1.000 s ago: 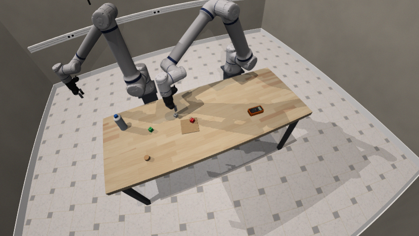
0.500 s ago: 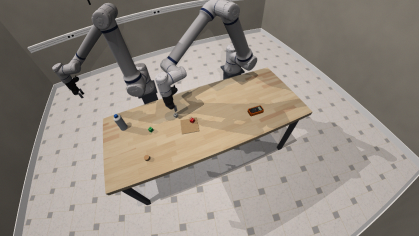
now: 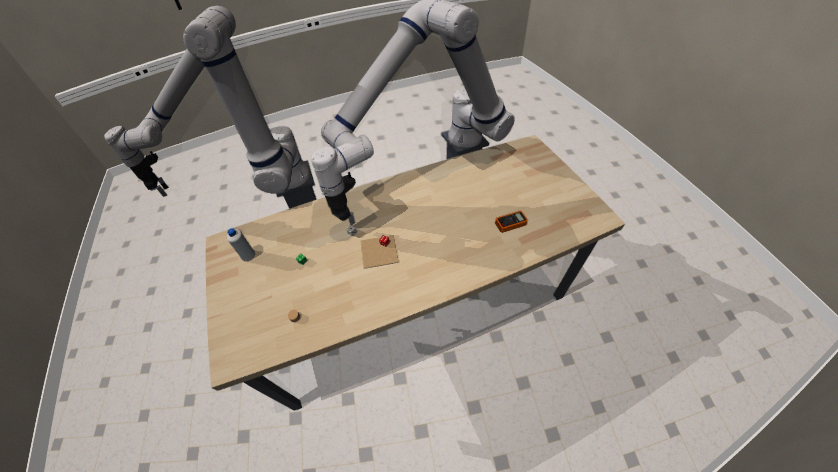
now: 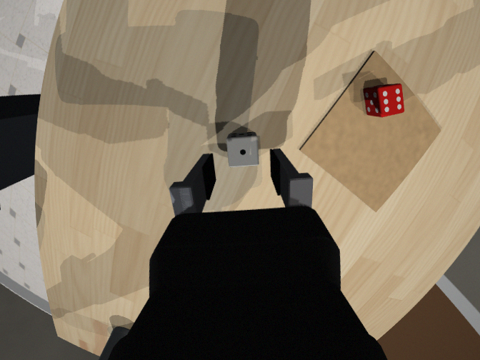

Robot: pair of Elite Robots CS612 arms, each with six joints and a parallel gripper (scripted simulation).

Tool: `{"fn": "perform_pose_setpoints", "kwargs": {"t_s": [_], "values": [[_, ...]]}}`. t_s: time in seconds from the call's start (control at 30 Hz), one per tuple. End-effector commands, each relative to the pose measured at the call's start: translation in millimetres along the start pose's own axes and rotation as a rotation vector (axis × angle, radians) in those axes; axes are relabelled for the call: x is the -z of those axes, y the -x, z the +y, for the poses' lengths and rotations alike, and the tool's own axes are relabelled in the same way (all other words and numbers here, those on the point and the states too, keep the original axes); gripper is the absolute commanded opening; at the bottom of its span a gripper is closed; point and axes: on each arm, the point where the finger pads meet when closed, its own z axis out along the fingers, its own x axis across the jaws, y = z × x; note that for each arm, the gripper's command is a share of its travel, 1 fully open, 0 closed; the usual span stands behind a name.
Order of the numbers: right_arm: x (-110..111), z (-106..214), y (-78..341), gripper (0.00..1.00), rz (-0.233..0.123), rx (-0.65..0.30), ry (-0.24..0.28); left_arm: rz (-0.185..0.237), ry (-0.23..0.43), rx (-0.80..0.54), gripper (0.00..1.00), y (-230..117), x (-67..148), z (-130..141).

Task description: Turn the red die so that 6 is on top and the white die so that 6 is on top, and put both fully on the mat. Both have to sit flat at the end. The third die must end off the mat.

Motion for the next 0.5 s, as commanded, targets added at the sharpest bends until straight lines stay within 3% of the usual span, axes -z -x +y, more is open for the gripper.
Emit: {"fn": "perform_pose_setpoints", "kwargs": {"t_s": [0.0, 0.47], "values": [[1.0, 0.8, 0.2, 1.00, 0.000, 0.000, 0.002, 0.000, 0.002, 0.000, 0.87, 0.0, -3.9, 0.9], [1.0, 0.8, 0.2, 1.00, 0.000, 0.000, 0.002, 0.000, 0.002, 0.000, 0.87, -0.2, -23.1, 0.9]]}}
